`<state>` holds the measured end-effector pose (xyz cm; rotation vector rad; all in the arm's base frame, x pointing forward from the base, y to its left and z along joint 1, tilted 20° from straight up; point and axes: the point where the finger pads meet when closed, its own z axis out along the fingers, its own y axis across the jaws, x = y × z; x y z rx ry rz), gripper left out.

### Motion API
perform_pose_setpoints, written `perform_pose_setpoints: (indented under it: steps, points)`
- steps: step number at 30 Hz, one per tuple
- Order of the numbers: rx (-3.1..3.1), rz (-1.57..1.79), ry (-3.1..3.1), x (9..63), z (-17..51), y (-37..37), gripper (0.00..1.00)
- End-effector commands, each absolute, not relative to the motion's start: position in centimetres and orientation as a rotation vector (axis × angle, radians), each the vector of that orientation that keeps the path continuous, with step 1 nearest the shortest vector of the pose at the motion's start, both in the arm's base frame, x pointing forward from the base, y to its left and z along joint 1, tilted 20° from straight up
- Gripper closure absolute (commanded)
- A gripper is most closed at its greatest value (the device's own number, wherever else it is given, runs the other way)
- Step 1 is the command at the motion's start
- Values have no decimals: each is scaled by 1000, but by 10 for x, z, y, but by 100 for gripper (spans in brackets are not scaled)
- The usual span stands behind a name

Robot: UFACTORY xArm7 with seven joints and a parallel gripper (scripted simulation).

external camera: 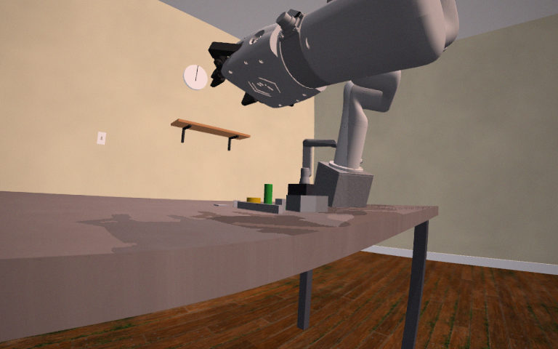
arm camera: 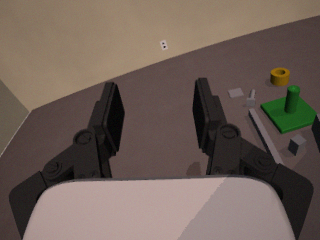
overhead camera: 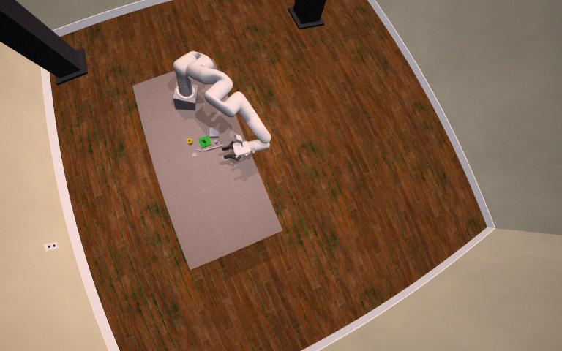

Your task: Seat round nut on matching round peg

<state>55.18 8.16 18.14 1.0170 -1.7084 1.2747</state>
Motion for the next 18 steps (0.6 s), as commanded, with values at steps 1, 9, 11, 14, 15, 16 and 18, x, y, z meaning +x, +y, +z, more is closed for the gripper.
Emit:
perform_pose_setpoints:
  steps: [1,9,11,14,15,16,18]
  points:
    - [1069,1301,-1703,574,179,63,40]
    - [1176,1341,-1668,608,170,30,40]
    - [1221,1354,-1649,621,167,17,40]
    - [1297,1372,-1613,640,161,-3,40]
    - [1325,1378,-1599,646,159,-10,40]
    - [1354,1383,-1583,652,156,-17,40]
    - [1416,1390,-1548,664,151,-32,40]
